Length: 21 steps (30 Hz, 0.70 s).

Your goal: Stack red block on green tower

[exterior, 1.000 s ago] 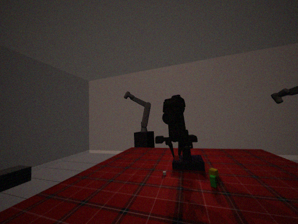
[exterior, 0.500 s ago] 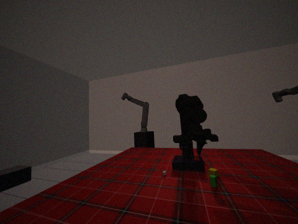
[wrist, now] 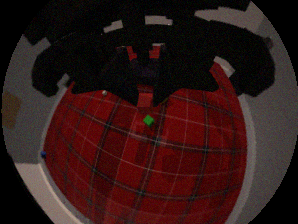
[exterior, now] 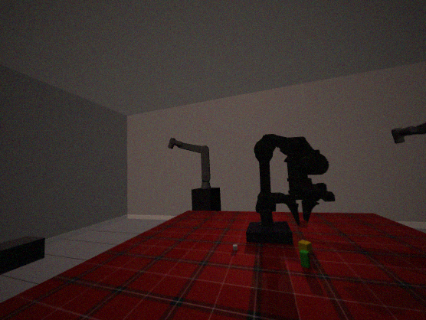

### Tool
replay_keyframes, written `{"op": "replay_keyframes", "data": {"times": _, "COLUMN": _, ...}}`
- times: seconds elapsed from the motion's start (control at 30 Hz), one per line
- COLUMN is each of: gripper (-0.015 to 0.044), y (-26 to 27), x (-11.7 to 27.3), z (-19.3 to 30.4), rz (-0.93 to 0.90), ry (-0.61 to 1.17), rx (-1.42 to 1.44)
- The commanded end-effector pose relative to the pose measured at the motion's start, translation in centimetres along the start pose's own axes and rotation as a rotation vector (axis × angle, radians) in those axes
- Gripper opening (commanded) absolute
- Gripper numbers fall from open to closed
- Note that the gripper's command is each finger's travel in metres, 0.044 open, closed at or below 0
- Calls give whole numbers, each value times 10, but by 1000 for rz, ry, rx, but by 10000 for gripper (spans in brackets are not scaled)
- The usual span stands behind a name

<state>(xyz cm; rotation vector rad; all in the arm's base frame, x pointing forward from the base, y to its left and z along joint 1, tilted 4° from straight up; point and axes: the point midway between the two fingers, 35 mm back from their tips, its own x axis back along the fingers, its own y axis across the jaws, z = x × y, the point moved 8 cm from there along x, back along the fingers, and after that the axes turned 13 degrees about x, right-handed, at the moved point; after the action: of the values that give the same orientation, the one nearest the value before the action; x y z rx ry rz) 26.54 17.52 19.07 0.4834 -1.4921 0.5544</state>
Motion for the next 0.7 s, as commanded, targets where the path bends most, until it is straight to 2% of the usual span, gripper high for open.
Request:
{"op": "replay_keyframes", "data": {"times": 0.0, "gripper": 0, "y": 0, "x": -11, "z": 0, "rz": -2, "ry": 4, "rx": -13}}
{"op": "replay_keyframes", "data": {"times": 0.23, "gripper": 0, "y": 0, "x": -42, "z": 1, "rz": -2, "ry": 4, "rx": -13}}
{"op": "replay_keyframes", "data": {"times": 0.67, "gripper": 0, "y": 0, "x": -75, "z": 1, "rz": -2, "ry": 5, "rx": -13}}
